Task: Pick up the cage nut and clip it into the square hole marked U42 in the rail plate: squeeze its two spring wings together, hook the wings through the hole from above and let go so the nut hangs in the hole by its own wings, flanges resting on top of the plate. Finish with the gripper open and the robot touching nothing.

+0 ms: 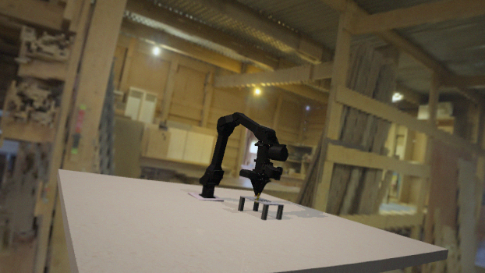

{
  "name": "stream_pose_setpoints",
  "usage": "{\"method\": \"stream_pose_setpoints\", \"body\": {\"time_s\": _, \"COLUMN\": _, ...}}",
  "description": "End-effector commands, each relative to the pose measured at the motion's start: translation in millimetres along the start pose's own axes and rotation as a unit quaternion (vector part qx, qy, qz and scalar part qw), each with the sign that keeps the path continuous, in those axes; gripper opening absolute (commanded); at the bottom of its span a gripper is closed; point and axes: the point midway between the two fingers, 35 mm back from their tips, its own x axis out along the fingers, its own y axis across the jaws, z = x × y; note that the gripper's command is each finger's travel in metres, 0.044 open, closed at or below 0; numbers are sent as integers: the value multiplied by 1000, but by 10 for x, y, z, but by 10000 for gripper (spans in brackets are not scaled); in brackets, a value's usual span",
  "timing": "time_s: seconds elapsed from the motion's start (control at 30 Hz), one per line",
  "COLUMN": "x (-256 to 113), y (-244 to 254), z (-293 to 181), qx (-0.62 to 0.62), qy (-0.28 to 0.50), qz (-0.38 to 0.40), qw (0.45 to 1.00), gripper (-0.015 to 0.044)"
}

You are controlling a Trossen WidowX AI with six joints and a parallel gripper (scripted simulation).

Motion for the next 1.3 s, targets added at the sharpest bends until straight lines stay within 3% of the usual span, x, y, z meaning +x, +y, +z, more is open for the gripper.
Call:
{"method": "stream_pose_setpoints", "body": {"time_s": 0.0, "x": 0, "y": -5, "z": -3, "qx": 2, "qy": 1, "qz": -5, "qw": 1000, "gripper": 26}}
{"method": "stream_pose_setpoints", "body": {"time_s": 1.27, "x": 1, "y": 47, "z": -7, "qx": 2, "qy": 1, "qz": 11, "qw": 1000, "gripper": 26}}
